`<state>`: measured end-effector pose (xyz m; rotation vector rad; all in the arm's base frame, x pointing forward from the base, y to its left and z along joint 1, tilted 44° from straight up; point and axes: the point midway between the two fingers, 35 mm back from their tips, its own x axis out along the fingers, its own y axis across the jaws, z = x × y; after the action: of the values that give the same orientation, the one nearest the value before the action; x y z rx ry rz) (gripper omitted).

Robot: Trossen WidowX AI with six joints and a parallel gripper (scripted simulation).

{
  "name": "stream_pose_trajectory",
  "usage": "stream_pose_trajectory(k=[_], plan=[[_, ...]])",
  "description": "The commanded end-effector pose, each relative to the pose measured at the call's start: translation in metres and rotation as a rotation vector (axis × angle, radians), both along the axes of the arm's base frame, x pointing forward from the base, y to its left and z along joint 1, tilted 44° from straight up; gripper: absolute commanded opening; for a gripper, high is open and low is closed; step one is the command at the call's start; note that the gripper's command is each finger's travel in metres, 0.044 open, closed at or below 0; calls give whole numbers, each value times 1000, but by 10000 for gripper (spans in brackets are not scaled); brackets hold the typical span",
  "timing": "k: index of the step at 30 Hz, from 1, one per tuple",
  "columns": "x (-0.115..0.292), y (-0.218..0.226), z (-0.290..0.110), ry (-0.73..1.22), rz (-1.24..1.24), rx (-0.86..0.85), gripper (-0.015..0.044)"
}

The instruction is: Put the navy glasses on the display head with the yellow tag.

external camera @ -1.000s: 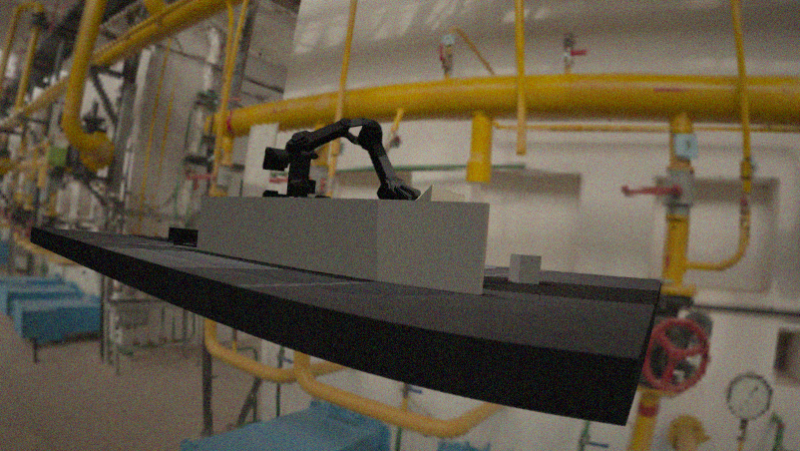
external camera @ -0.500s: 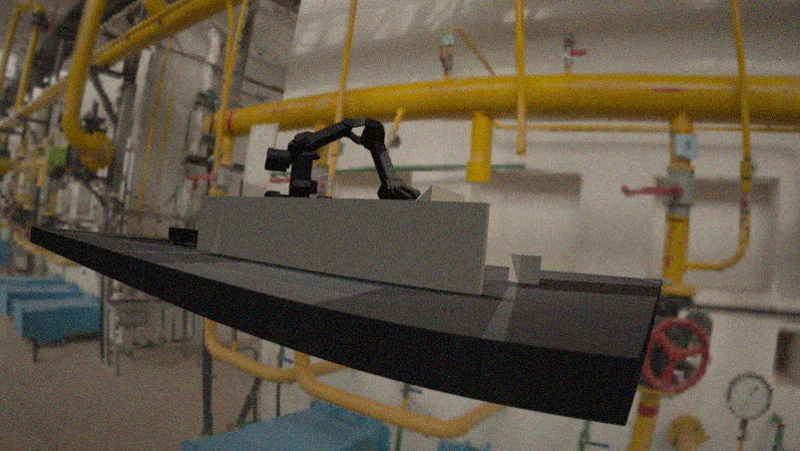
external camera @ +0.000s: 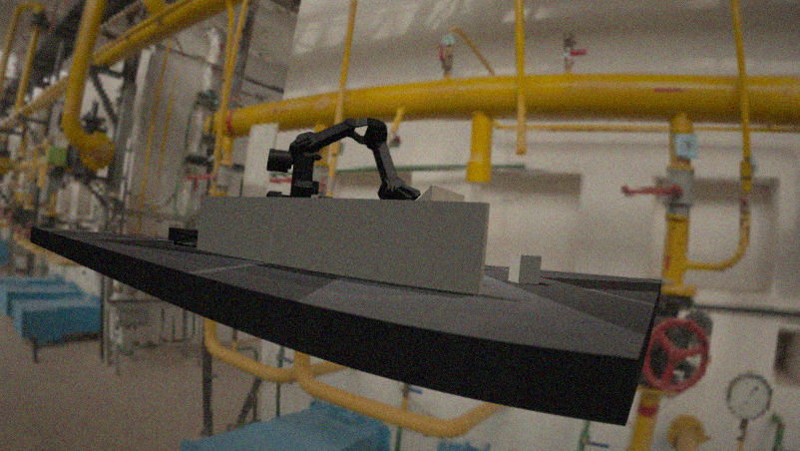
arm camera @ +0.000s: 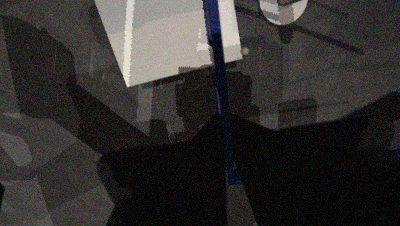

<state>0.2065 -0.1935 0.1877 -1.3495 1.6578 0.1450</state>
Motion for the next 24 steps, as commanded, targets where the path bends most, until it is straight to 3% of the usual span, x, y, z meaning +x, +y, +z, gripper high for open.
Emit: stream_pose_trajectory(k=[1, 24], plan=[[-3, -1, 2, -5, 2, 0, 0], [-15, -8, 7, -4, 2, -1, 0]])
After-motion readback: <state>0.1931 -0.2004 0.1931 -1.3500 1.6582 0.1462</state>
